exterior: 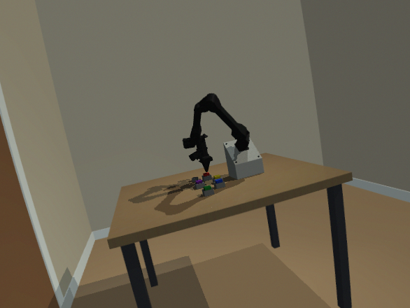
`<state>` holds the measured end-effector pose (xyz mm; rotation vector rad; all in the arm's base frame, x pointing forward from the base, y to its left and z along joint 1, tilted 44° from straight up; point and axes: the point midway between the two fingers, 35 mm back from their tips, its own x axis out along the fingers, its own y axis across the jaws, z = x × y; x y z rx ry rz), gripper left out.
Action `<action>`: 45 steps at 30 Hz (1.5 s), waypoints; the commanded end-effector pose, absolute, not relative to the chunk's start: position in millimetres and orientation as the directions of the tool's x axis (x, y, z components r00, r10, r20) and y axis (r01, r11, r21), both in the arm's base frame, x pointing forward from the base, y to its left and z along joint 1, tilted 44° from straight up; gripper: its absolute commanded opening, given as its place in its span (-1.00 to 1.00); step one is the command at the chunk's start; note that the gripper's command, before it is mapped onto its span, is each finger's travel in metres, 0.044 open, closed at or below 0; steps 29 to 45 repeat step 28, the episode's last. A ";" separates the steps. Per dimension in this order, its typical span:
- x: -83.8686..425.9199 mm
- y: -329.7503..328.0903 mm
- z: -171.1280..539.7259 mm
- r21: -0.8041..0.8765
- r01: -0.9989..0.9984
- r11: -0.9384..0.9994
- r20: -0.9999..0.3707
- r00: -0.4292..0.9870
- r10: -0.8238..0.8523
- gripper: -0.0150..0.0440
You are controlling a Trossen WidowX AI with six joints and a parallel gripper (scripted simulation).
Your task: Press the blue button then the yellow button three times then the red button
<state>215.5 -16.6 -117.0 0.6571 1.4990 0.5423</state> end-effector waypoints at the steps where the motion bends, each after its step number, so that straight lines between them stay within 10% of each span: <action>1: 219.5 -30.2 -105.7 0.683 0.059 0.728 -0.730 0.027 0.683 -0.42; 18: 276.6 91.6 80.8 0.669 0.062 0.741 -0.743 0.036 0.668 0.86; 45: 255.3 129.9 133.0 0.694 0.058 0.718 -0.720 0.028 0.693 0.86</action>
